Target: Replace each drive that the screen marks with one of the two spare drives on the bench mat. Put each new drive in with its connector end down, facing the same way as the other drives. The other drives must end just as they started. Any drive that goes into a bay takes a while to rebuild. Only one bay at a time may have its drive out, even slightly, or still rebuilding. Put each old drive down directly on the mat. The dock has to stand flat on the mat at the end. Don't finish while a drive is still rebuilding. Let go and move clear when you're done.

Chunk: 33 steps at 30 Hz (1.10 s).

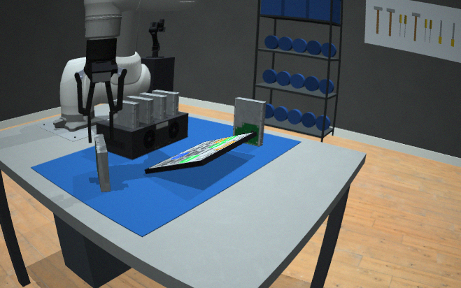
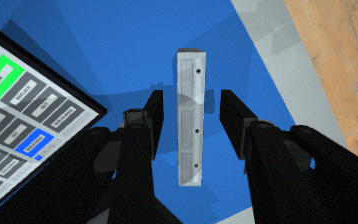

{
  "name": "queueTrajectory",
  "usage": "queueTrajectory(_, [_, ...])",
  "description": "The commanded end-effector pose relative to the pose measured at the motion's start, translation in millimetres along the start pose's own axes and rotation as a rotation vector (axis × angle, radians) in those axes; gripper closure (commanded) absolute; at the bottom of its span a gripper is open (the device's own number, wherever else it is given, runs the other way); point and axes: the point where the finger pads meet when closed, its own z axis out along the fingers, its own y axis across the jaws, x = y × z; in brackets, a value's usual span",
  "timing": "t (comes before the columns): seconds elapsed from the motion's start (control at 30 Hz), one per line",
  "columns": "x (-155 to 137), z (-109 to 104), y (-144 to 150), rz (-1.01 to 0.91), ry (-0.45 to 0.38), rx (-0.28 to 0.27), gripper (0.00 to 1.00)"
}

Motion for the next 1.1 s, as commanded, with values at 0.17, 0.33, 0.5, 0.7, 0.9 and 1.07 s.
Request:
queueTrajectory(0.17, [0.4,5.3,-0.1,0.0,0.001,0.0,0.6])
queueTrajectory(0.33, [0.4,6.9,-0.1,0.0,0.001,0.0,0.6])
queueTrajectory(0.5, [0.4,7.0,-0.1,0.0,0.001,0.0,0.6])
queueTrajectory(0.7, [0.4,7.0,-0.1,0.0,0.001,0.0,0.6])
queueTrajectory(0.9, [0.4,7.0,-0.1,0.0,0.001,0.0,0.6])
queueTrajectory(1.07, [0.4,7.3,-0.1,0.0,0.001,0.0,0.6])
